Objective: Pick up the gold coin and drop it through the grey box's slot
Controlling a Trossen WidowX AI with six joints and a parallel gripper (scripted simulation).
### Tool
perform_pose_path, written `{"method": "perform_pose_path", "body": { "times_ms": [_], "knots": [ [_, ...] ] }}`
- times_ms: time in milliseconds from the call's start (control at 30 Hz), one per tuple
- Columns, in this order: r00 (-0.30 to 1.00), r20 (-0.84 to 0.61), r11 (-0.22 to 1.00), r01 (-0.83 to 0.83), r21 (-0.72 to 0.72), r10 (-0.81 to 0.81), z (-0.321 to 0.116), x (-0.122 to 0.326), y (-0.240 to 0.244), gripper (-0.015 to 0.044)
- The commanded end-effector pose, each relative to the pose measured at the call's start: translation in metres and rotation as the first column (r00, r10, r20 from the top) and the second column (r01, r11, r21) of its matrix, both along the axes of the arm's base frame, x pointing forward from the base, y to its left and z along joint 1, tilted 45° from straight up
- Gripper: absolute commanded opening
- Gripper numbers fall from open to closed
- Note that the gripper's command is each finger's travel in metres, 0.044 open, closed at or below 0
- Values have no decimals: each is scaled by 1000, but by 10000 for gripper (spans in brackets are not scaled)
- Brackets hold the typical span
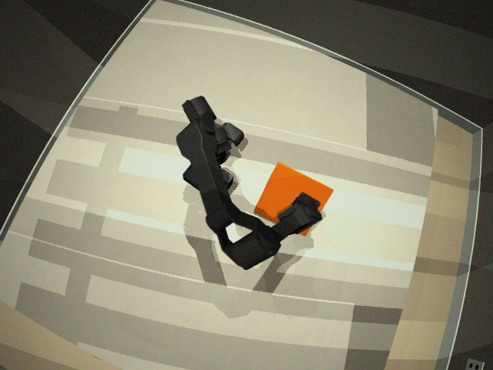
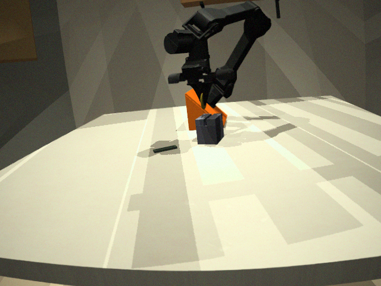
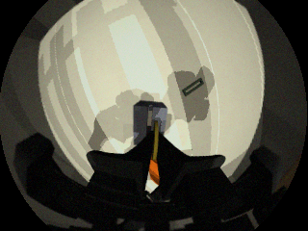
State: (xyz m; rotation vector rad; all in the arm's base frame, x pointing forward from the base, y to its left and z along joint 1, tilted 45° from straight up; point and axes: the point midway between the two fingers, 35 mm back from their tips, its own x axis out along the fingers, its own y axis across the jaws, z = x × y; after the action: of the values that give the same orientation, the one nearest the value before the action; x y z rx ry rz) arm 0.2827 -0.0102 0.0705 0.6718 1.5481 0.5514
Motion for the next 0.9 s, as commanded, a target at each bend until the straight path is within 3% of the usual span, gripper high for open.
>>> {"method": "perform_pose_path", "body": {
  "times_ms": [0, 867],
  "knots": [
    [1000, -7, 1000, 0, 6, 0, 2, -8, 7, 0],
    [1000, -9, 1000, 7, 1, -7, 4, -12, 11, 0]
  ]
}}
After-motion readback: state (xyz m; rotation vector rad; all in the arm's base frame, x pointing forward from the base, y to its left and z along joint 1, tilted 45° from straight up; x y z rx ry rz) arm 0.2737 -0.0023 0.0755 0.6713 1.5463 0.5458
